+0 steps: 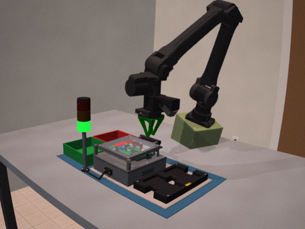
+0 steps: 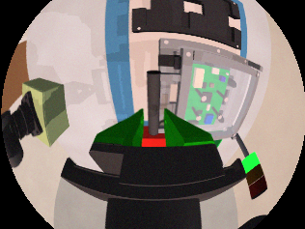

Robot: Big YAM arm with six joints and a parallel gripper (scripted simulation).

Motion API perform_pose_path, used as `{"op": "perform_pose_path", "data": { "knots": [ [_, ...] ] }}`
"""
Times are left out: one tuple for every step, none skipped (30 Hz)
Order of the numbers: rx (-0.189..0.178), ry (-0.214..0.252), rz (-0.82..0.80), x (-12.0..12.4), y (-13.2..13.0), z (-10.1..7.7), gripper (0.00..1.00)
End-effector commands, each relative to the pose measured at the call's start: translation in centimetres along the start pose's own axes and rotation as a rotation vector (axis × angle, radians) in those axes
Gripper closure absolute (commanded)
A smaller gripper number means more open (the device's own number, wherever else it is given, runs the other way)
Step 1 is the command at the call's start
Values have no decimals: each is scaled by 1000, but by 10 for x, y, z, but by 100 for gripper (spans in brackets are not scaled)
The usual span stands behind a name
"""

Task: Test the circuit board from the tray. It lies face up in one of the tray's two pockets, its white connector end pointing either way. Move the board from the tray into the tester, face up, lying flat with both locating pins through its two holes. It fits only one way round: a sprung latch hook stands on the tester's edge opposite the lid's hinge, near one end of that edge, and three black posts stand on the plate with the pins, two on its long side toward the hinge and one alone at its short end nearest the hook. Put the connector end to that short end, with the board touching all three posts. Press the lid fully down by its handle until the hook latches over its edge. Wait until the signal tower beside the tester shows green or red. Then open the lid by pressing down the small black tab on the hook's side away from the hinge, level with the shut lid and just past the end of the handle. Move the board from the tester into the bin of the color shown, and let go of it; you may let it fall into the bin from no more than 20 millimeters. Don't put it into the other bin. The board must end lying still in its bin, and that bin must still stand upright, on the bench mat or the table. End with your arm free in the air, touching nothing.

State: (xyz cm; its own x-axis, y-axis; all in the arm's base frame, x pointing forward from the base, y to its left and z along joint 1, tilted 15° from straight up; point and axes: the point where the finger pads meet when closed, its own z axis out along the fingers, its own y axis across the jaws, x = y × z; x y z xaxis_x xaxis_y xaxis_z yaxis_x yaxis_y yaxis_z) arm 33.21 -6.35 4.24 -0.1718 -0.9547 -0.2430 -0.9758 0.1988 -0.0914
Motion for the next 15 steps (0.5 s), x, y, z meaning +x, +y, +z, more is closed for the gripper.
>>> {"op": "perform_pose_path", "data": {
  "knots": [
    [4,0,0,-3,-2,5,74],
    [2,0,-1,-3,-1,6,74],
    [2,0,-1,-3,-1,8,74],
    [2,0,0,-3,-1,9,74],
    [2,0,0,-3,-1,9,74],
    [2,0,0,-3,-1,9,74],
    [18,2,9,0,-3,6,74],
    [6,1,7,-1,-2,12,74],
    [2,0,0,-3,-1,15,74],
    [2,0,0,-3,-1,18,74],
    [2,0,0,-3,-1,20,74],
    [2,0,0,-3,-1,22,74],
    [2,0,0,-3,-1,24,74],
    [2,0,0,-3,-1,26,74],
    [2,0,2,-2,-1,27,74]
  ]
}}
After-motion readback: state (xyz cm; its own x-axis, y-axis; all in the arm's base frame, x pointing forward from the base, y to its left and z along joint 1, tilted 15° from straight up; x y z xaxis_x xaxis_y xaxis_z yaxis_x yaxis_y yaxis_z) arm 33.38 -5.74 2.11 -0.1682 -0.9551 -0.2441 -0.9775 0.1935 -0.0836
